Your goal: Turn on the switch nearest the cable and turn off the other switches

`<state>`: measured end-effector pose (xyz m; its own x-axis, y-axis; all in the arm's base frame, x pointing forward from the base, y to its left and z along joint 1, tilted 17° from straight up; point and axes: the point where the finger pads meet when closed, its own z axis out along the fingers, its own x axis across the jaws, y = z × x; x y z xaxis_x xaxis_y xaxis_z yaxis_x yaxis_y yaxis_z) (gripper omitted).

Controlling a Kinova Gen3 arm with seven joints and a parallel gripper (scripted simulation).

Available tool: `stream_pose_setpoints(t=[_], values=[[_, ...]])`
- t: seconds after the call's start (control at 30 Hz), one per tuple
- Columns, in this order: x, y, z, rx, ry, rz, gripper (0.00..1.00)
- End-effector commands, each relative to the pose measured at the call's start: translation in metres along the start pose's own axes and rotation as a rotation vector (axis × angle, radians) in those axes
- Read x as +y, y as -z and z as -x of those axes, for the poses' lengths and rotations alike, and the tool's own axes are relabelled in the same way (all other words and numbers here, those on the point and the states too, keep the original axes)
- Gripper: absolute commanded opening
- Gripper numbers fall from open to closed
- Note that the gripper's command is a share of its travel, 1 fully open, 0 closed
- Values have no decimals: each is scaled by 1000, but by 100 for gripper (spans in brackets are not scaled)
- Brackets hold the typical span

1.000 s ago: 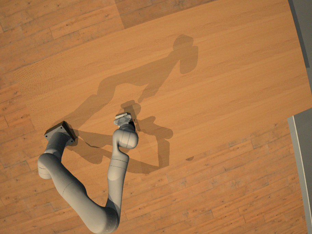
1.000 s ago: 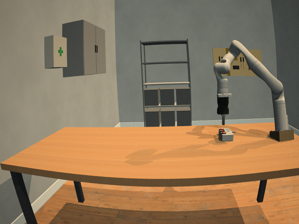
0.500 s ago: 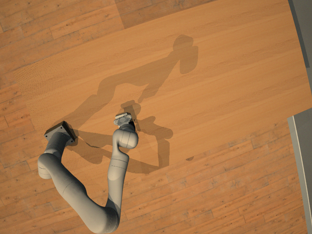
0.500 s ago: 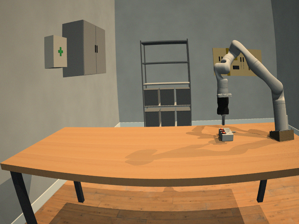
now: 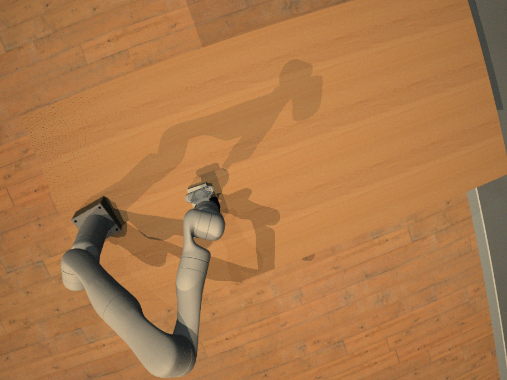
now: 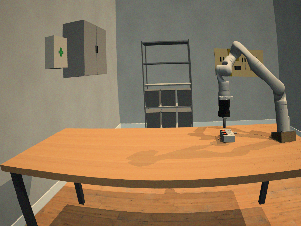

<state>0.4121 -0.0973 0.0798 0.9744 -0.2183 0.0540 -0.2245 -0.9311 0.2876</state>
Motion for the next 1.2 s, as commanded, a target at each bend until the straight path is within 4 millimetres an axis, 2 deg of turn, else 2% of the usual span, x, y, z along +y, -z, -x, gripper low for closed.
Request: stream_pose_setpoints(t=[0.0,0.7,1.17], values=[[-1,-3,1,-3,2,-1,0],[-1,-27,1,-3,2,-1,0],[-1,-33,1,-3,2,-1,0]])
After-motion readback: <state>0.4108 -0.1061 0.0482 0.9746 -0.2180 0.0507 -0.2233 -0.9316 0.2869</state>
